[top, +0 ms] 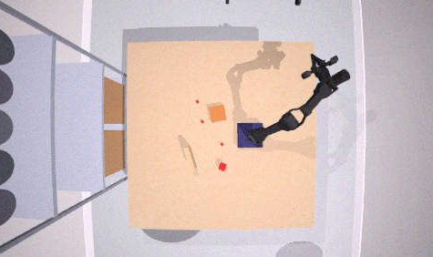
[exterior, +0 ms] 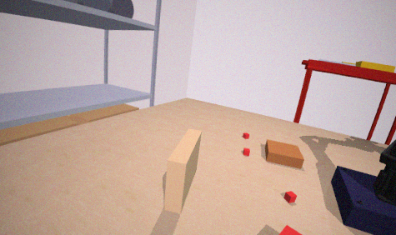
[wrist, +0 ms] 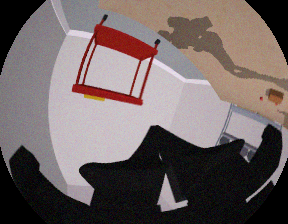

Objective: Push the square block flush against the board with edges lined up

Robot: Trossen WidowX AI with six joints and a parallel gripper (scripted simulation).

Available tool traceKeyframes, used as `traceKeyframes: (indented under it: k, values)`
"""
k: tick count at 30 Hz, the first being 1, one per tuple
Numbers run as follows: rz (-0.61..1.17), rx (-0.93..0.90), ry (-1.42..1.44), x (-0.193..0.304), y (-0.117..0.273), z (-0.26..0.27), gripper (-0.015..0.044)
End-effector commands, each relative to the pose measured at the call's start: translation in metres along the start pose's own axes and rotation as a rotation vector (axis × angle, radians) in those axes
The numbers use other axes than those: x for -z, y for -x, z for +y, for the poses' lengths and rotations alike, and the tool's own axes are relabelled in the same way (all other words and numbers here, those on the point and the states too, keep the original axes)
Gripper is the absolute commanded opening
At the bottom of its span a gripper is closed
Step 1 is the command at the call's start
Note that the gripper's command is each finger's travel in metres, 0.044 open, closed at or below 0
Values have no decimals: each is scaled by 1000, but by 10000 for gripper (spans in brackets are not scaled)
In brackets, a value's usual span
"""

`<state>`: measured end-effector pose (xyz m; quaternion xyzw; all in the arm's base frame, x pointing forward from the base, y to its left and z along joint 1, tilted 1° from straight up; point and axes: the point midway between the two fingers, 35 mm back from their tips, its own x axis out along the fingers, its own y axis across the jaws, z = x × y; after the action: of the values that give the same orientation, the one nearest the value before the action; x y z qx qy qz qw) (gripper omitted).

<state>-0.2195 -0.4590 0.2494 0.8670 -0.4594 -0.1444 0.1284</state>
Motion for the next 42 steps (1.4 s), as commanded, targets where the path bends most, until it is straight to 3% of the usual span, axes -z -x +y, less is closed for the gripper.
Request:
traceKeyframes:
  k: [1, 19, 42]
  values:
    - [-7, 48, 46, 6, -32, -14, 0]
    - [-11, 271, 257, 50, -152, -104, 0]
    - [61, 607, 567, 97, -245, -275, 0]
